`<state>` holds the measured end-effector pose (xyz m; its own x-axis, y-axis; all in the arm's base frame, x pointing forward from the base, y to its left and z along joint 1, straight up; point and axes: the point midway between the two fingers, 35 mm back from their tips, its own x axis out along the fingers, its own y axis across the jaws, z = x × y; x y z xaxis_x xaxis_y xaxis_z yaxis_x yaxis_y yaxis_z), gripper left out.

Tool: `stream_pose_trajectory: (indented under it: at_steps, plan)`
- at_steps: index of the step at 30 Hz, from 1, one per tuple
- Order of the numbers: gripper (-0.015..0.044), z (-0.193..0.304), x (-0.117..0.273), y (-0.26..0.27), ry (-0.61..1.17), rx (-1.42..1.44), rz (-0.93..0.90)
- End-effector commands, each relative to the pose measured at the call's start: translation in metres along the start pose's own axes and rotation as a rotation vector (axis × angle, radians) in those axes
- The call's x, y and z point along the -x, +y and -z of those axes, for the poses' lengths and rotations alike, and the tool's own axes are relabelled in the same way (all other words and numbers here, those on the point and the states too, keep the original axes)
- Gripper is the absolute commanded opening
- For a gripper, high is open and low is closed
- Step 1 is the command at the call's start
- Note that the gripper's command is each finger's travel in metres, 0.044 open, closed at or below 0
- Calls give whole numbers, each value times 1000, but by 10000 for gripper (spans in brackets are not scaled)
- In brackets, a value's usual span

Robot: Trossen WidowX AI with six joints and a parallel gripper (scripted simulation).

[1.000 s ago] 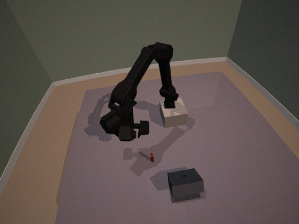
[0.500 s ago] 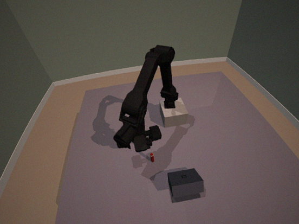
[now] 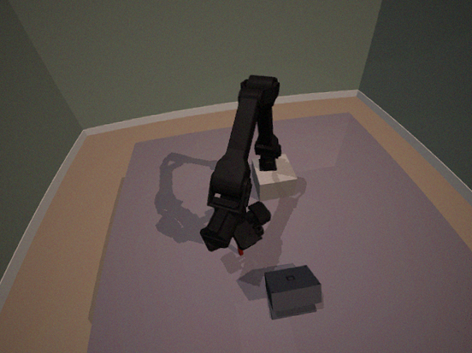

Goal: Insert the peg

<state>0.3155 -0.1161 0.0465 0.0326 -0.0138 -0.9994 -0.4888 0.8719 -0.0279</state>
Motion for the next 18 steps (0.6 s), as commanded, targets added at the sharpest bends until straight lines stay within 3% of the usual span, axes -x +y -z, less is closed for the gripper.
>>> stream_pose_trajectory:
  at_steps: [1,18]
  plan:
    - [440,-3,-2,2,-4,20,-5]
    - [440,-4,-29,1,-4,20,-5]
